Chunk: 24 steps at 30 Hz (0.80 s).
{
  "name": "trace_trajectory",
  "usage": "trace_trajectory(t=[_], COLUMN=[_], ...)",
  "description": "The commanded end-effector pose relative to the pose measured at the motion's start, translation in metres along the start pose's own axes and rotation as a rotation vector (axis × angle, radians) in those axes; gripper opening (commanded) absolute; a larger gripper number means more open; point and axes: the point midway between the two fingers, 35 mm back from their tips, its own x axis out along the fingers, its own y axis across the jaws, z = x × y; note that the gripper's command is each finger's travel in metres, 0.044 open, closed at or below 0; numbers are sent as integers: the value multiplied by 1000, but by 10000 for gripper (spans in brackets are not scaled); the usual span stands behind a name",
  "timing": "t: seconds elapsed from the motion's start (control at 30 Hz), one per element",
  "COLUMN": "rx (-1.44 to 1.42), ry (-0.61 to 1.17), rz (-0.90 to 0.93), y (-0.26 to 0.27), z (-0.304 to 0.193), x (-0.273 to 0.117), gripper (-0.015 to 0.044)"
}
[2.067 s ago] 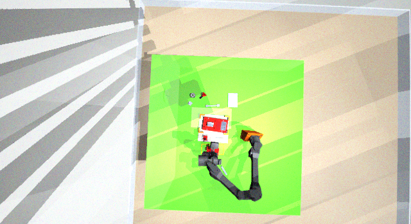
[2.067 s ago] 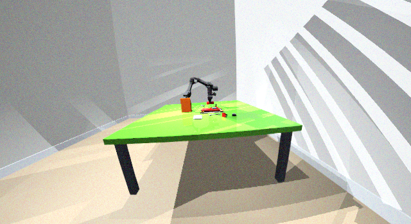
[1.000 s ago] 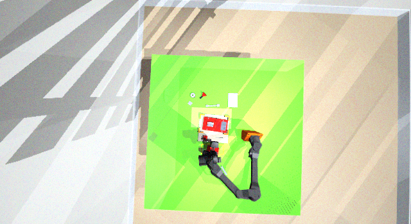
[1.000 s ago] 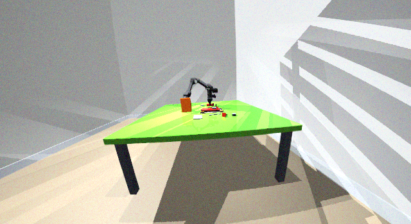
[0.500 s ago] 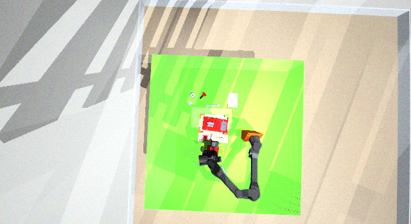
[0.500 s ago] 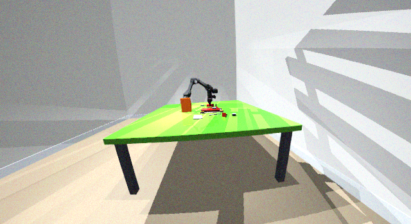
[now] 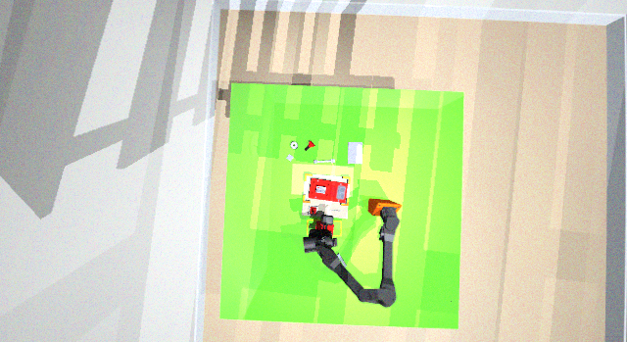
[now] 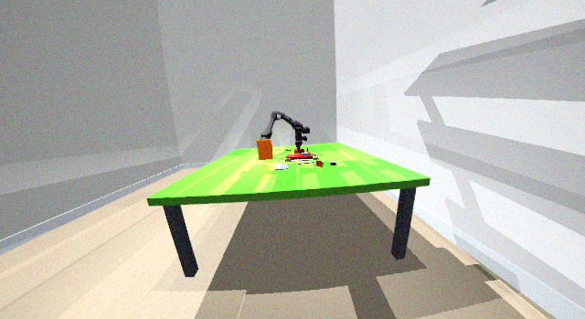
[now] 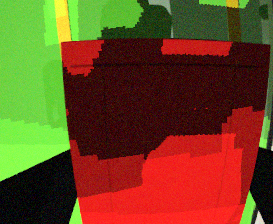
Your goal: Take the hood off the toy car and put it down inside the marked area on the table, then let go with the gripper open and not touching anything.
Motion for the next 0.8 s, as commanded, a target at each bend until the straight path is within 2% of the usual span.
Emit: trace_trajectory(t=[0.0,0.5,0.77], rx=[6,6,0], ry=[-1,-1,1], rz=[-1,-1,3], y=[-1,0,0], z=[0,0,0], x=[2,10,8], gripper=[0,0,210])
